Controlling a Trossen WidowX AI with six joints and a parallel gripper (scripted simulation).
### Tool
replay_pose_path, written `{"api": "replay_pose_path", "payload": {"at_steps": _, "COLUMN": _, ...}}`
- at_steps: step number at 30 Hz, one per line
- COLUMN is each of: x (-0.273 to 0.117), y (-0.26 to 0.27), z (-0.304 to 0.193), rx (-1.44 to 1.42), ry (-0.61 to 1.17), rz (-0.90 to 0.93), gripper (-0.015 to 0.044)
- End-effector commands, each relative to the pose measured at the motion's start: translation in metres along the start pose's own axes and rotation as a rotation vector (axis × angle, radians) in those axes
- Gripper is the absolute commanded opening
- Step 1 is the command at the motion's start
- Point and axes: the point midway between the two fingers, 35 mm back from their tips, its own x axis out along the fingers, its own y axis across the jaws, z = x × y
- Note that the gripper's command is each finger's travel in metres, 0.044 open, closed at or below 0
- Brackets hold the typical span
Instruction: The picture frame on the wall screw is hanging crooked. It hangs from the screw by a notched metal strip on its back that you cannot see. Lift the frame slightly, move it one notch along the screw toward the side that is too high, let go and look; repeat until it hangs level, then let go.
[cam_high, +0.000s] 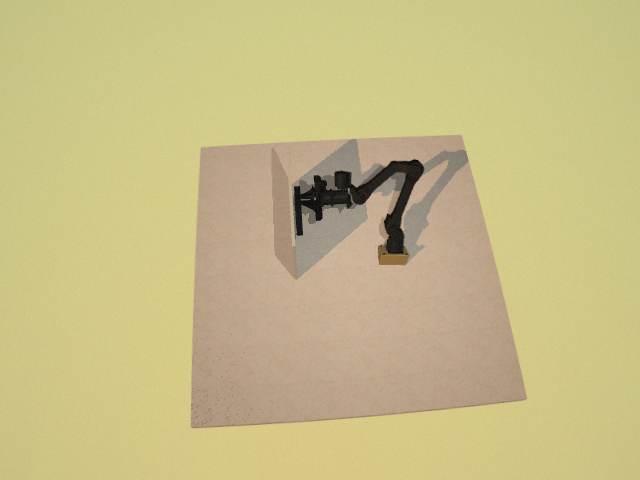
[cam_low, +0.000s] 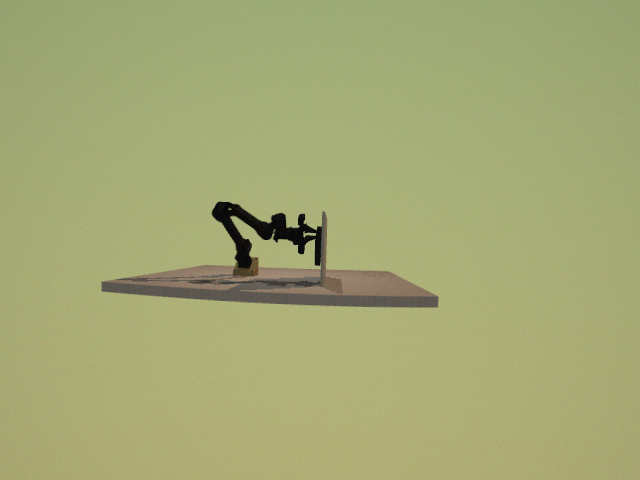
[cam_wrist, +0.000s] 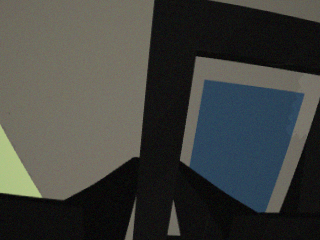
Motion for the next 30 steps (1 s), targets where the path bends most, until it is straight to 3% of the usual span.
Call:
{"api": "replay_pose_path", "payload": {"at_steps": 1, "x": 0.0001, "y": 0.0022, "z": -0.0037, "rx": 0.006, "ry": 0.006, "rz": 0.009, "gripper": 0.0}}
{"api": "replay_pose_path", "payload": {"at_steps": 30, "x": 0.0001, "y": 0.0015, "z": -0.0061, "rx": 0.006, "ry": 0.006, "rz": 0.008, "gripper": 0.0}}
